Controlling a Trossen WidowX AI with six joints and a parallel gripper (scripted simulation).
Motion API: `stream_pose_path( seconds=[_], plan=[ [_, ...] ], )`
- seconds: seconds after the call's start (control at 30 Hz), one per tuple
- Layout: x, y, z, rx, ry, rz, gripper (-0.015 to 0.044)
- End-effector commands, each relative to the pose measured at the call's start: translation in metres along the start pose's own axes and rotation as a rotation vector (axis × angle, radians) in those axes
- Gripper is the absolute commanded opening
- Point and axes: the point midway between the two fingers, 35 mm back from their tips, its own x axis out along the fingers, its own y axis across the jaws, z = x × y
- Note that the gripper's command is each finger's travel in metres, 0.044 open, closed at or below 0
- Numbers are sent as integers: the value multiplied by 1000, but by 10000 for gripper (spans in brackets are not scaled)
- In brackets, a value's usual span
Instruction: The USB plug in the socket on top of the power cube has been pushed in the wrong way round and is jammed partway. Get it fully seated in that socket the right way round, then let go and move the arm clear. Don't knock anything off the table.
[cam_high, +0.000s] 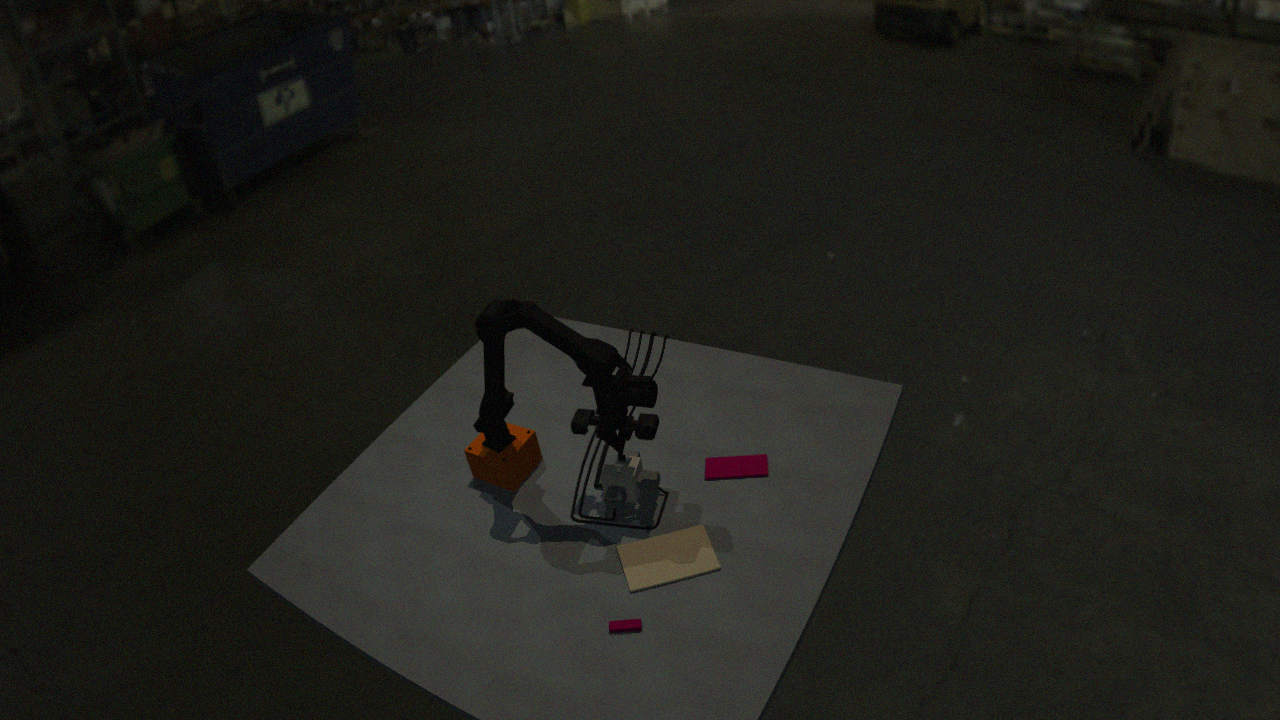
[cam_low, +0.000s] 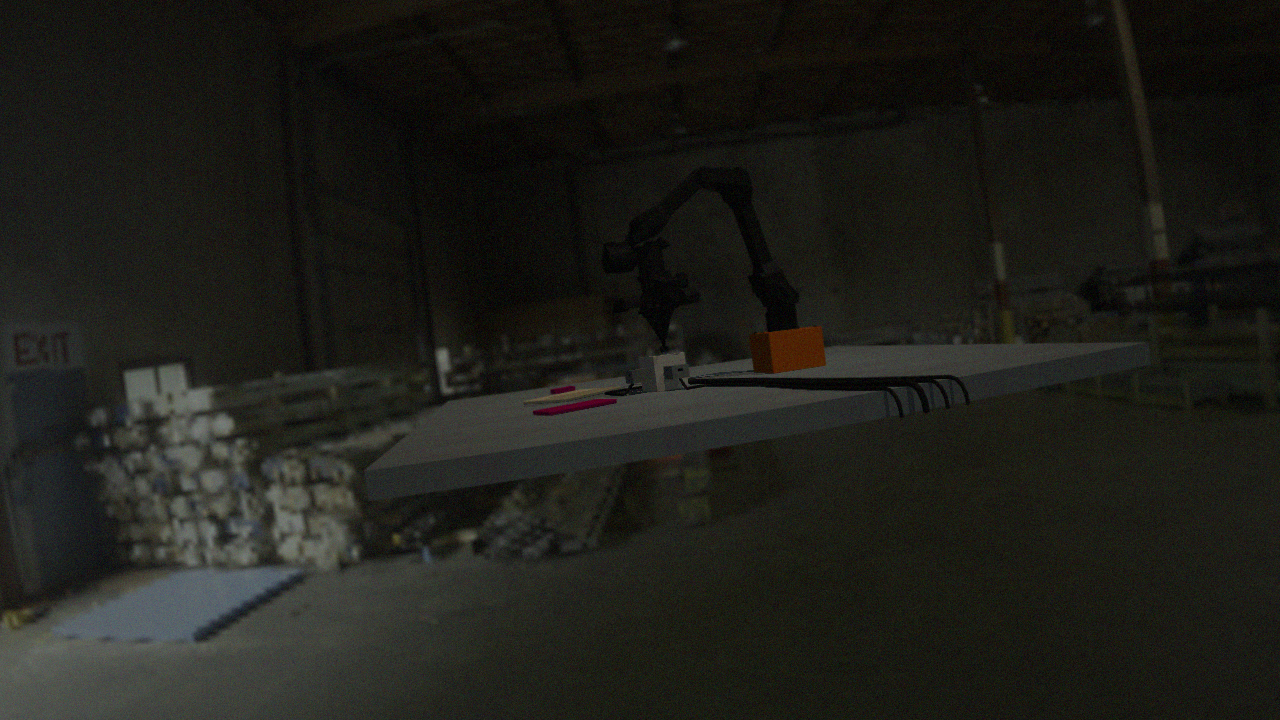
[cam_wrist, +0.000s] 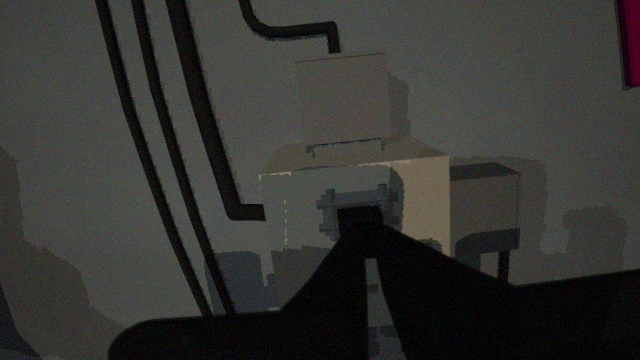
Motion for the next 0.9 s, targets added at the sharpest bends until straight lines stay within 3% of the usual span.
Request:
stream_pose_path(
  seconds=[0.0,0.87],
  plan=[
    [1,0,0,-6,-4,-2,0],
    [4,0,0,-6,-4,-2,0]
  ],
)
